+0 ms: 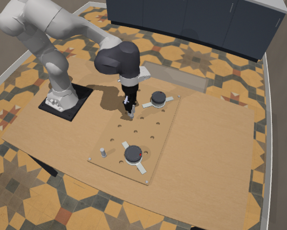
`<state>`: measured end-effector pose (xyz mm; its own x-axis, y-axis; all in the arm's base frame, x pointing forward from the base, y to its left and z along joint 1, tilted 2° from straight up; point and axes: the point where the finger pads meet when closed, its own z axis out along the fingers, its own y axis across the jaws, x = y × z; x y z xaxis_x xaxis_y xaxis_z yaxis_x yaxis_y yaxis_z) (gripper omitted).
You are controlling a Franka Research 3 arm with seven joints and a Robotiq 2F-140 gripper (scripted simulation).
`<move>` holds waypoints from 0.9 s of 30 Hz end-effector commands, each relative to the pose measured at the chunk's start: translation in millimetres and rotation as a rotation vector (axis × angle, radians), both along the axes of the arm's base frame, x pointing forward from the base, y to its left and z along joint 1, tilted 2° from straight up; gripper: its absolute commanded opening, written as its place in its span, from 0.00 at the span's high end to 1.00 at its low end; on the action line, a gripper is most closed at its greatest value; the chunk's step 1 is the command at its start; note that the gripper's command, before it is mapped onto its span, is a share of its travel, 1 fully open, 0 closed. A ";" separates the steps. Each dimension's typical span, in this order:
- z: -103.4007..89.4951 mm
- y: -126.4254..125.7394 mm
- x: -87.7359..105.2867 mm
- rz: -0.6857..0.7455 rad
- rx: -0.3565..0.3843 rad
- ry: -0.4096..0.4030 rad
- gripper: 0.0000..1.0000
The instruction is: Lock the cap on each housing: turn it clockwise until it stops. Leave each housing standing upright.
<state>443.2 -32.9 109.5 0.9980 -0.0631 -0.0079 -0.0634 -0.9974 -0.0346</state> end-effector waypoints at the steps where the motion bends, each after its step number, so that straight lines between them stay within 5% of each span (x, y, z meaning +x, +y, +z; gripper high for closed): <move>1: 7.9 -1.9 -2.6 -0.014 -0.006 0.009 0.90; 27: 57.6 -3.4 -1.9 -0.014 -0.006 0.009 0.90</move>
